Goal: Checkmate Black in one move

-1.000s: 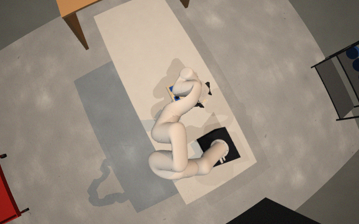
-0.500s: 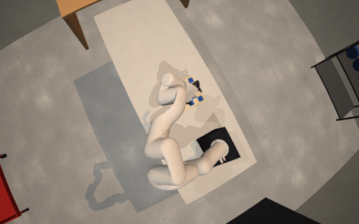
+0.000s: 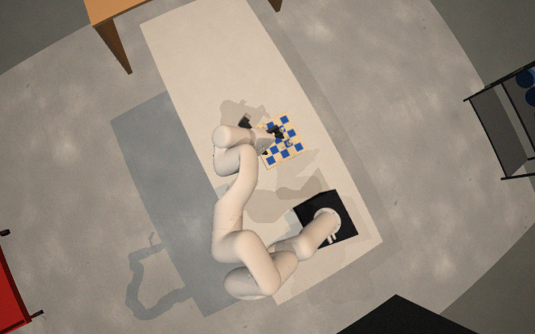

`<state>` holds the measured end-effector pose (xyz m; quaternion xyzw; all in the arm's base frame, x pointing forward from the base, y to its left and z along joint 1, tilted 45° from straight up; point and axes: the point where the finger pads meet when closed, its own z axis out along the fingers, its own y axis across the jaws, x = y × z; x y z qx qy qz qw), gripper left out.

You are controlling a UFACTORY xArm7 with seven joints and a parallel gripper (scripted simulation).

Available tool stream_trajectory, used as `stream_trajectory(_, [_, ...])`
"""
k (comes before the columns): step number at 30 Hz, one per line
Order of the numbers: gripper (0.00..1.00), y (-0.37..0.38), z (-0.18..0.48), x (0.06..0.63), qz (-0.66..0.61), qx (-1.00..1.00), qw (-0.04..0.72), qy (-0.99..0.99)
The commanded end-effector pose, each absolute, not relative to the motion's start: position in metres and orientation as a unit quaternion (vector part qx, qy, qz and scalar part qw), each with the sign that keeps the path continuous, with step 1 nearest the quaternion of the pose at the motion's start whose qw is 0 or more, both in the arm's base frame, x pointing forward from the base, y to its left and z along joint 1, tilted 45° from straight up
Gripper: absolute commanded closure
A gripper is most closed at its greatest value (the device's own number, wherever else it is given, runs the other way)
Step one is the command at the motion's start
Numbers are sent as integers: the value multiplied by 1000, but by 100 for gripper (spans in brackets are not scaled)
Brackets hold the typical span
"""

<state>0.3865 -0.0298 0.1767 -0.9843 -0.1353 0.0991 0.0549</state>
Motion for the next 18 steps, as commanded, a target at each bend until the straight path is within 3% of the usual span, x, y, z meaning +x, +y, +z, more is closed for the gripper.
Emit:
stream_trajectory(1, [0, -16, 215, 396, 51, -996, 17, -65])
stream_trajectory(6, [0, -3, 244, 400, 8, -1000, 2, -10])
stream_trajectory(18, [0, 18, 235, 412, 24, -994, -44, 93])
